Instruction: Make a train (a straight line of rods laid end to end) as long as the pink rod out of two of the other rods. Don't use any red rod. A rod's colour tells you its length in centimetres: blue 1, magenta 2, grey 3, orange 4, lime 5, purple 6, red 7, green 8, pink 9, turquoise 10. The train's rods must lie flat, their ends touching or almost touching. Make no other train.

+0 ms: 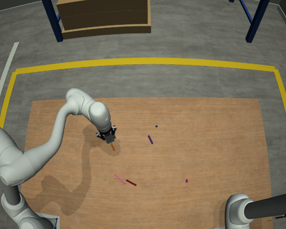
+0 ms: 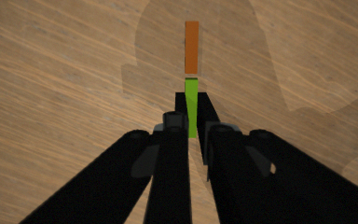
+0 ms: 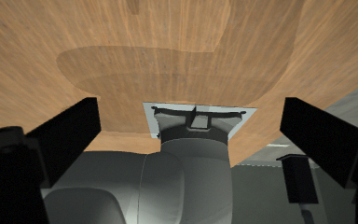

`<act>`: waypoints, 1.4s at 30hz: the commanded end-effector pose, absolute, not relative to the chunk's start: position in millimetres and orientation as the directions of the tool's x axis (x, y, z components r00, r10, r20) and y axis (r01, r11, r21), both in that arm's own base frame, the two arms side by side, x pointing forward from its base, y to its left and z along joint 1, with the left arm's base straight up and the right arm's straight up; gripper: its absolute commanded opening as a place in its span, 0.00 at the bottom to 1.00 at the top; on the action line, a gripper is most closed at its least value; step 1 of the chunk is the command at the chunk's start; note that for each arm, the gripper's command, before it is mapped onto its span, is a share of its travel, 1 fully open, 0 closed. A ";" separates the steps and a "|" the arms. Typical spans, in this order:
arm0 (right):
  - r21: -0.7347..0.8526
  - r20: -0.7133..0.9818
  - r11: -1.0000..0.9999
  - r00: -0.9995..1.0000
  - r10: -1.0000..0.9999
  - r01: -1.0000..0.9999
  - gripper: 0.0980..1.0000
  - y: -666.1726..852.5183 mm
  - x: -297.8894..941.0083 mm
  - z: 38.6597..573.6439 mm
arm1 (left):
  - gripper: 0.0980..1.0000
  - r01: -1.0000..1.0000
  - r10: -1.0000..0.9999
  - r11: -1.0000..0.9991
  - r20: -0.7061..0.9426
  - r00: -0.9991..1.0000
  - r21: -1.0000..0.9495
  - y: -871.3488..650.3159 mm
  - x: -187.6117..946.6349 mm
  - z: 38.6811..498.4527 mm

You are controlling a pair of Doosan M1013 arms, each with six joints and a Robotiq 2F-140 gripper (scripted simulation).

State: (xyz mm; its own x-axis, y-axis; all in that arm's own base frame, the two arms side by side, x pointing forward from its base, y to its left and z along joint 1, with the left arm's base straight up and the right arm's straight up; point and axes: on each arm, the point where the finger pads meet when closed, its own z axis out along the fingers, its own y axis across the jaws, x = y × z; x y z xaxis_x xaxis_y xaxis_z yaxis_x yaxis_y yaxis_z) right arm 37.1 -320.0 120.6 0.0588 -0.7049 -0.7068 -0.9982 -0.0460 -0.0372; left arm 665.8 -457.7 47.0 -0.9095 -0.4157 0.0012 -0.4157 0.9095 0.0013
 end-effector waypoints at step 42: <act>-0.038 -0.706 -0.046 0.059 -0.706 -0.998 1.00 -320.3 37.2 121.0 | 0.03 -0.416 -0.416 0.910 0.000 -0.910 0.000 -457.9 666.3 38.8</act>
